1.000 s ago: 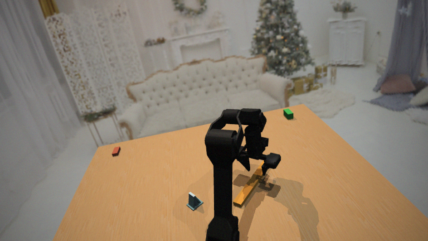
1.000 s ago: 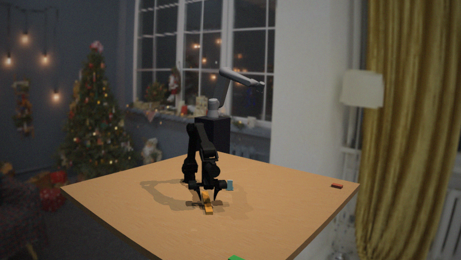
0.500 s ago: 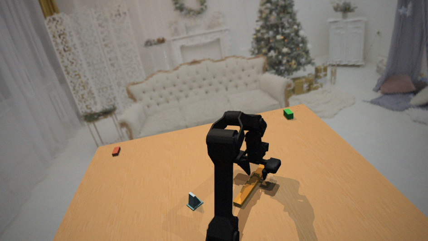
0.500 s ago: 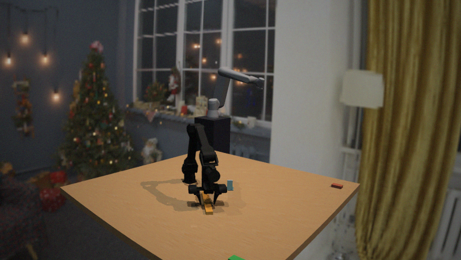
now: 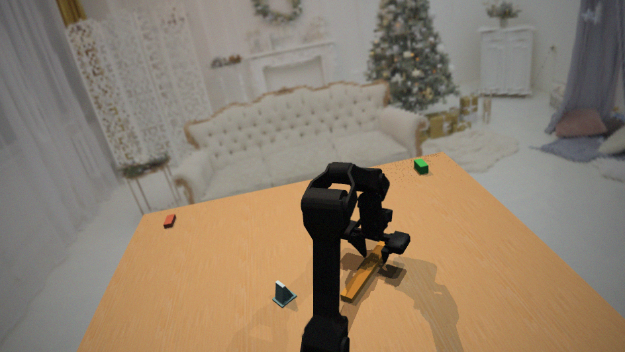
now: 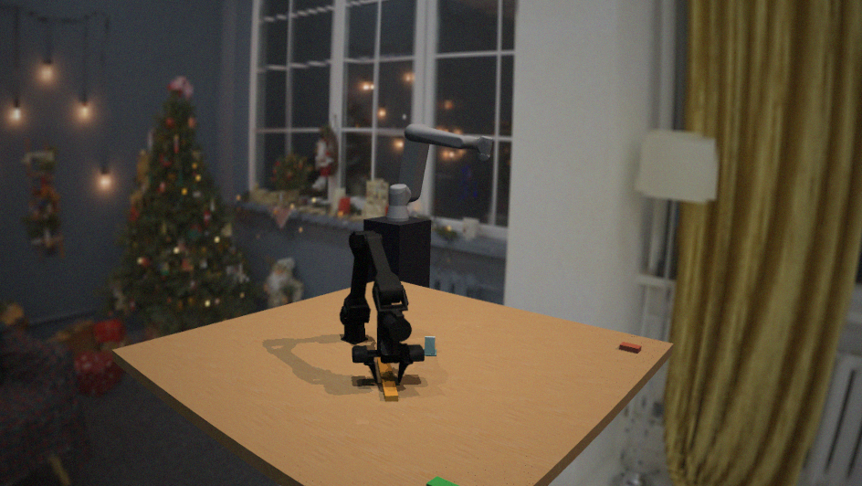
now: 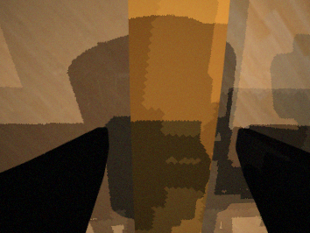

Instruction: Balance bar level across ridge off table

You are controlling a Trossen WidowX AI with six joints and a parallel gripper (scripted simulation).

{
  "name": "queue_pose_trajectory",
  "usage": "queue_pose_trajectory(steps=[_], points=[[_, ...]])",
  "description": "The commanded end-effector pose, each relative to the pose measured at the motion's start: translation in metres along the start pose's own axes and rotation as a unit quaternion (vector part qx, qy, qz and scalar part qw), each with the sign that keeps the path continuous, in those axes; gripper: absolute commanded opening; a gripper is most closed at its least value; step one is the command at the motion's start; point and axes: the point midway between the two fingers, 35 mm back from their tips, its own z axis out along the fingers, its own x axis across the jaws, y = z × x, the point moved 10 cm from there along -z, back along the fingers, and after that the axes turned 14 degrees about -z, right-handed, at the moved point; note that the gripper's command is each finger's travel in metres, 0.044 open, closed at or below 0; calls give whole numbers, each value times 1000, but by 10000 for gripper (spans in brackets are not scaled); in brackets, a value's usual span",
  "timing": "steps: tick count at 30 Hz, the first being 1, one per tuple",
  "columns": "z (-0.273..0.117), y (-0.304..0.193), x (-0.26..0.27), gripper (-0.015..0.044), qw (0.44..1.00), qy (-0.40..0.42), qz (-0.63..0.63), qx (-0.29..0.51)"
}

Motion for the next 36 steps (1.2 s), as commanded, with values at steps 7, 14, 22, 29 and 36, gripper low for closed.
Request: queue_pose_trajectory(steps=[7,14,22,29,36], points=[[0,0,0,131,1000,0,0,0],[-4,1,0,25,1000,0,0,0],[-24,4,0,0,1000,1,1,0],[-42,5,0,0,1000,1,1,-1],[-60,5,0,0,1000,1,1,-1]])
